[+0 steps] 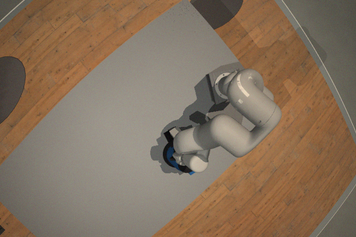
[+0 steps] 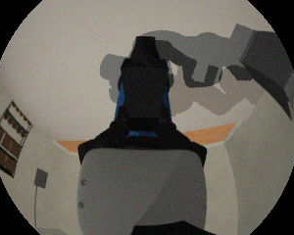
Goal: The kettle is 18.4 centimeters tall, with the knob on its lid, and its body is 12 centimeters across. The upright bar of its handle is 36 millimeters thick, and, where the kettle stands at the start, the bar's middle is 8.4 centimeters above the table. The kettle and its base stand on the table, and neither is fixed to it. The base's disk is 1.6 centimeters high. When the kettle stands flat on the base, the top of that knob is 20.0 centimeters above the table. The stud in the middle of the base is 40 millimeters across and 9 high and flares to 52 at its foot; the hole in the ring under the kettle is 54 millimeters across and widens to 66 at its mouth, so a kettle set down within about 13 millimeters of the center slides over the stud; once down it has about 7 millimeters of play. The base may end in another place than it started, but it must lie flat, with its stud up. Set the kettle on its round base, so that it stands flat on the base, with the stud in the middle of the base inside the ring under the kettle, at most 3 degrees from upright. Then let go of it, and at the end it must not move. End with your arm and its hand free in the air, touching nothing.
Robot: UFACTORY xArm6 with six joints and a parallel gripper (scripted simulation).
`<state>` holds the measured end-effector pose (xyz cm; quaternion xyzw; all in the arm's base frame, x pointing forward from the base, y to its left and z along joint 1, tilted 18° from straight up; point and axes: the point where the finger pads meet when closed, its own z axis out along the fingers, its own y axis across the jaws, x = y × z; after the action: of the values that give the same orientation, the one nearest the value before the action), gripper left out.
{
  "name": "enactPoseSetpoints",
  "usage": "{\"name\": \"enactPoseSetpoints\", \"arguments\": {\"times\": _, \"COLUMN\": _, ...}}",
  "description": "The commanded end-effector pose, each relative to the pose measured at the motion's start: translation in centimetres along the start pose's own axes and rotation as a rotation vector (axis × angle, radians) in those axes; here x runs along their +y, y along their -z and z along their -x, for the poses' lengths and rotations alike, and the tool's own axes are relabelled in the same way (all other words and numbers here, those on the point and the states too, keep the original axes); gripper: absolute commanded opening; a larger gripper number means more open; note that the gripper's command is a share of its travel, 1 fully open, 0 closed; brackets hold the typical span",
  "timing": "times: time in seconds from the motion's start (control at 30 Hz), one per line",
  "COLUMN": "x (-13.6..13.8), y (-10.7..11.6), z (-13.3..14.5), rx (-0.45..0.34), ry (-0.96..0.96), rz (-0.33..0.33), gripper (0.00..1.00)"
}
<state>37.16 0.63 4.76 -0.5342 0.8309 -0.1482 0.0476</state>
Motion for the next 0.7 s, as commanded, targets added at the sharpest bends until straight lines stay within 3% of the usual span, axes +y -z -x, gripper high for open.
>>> {"name": "enactPoseSetpoints", "arguments": {"times": 0.0, "x": -0.13, "y": 0.06, "z": 0.07, "rx": -0.002, "ry": 0.000, "rz": -0.003, "gripper": 0.00}}
{"name": "enactPoseSetpoints", "arguments": {"times": 0.67, "x": -0.13, "y": -0.24, "z": 0.07, "rx": -0.002, "ry": 0.000, "rz": -0.003, "gripper": 0.00}}
